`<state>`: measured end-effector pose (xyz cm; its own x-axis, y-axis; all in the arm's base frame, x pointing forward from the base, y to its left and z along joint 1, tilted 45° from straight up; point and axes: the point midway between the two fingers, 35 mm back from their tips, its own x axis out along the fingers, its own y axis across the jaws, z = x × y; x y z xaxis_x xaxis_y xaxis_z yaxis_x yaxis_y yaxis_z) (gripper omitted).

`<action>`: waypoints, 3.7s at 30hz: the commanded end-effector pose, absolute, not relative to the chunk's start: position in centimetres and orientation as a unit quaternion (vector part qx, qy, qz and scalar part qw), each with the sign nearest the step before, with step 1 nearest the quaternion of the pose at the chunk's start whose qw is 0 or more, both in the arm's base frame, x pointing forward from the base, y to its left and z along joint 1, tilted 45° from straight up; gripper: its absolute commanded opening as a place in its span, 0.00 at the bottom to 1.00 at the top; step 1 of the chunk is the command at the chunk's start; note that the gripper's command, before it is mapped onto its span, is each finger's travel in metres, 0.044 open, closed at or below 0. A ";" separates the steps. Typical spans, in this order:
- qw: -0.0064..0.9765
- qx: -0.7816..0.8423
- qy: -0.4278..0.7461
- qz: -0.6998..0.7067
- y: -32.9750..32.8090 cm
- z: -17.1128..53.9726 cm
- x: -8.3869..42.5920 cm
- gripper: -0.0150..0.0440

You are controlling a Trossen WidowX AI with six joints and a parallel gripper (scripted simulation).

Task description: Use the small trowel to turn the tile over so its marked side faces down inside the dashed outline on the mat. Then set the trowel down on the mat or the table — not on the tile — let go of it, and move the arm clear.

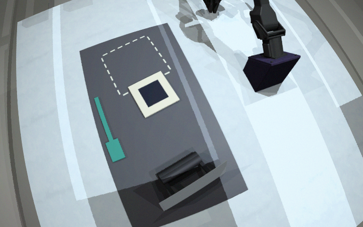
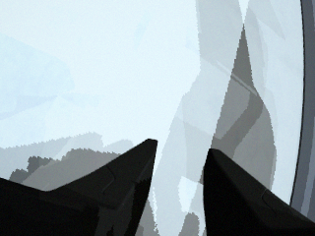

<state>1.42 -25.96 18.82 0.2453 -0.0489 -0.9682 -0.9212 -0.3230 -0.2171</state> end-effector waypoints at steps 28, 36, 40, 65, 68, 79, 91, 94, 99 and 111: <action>0.157 -0.726 0.125 0.658 -26.5 15.0 11.5 0.42; 0.079 -0.722 0.057 0.685 -26.1 13.7 14.2 0.42; 0.036 -0.716 0.017 0.697 -25.7 13.0 15.6 0.42; -0.206 -0.620 -0.226 0.723 -21.1 7.5 23.3 0.42; -0.238 -0.598 -0.259 0.720 -20.4 6.8 24.2 0.42; -0.341 -0.514 -0.364 0.698 -17.4 4.1 27.2 0.42; -0.442 -0.404 -0.475 0.645 -13.3 1.5 29.9 0.42; -0.465 -0.373 -0.499 0.629 -12.3 0.8 30.4 0.42; -0.501 -0.322 -0.527 0.606 -10.7 -0.4 31.3 0.42; -0.570 -0.177 -0.602 0.531 -6.5 -3.2 32.7 0.42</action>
<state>32.47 -7.37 -2.27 -0.2840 -0.3634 -0.8873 0.8643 0.3037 -0.4010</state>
